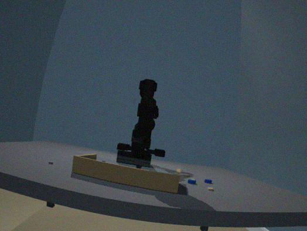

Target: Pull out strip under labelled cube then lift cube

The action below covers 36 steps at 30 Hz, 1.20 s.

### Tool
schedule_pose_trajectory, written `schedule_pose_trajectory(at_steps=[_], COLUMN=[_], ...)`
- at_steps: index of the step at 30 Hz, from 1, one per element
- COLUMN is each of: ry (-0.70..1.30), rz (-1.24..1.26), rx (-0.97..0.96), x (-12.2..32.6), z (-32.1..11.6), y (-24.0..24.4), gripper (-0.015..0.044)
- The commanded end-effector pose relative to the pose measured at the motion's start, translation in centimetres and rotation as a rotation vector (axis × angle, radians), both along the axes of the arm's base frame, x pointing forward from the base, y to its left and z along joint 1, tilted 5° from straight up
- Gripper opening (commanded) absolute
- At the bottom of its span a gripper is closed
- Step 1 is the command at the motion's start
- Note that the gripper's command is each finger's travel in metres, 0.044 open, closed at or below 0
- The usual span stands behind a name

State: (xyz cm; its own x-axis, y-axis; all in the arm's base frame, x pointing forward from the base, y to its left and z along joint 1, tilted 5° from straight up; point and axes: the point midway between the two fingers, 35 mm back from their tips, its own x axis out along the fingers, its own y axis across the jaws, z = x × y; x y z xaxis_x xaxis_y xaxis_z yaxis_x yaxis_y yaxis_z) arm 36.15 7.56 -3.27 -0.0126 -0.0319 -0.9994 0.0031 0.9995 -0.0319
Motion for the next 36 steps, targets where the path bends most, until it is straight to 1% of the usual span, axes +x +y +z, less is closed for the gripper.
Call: schedule_pose_trajectory(at_steps=[1,36], ry=[0.022,0.027], rz=[-0.004,-0.004], rx=[-0.002,-0.002], x=[-1.3,-6.5], z=[-0.5,-0.6], y=[-0.1,-0.1], gripper=[0.0000,0.0000])
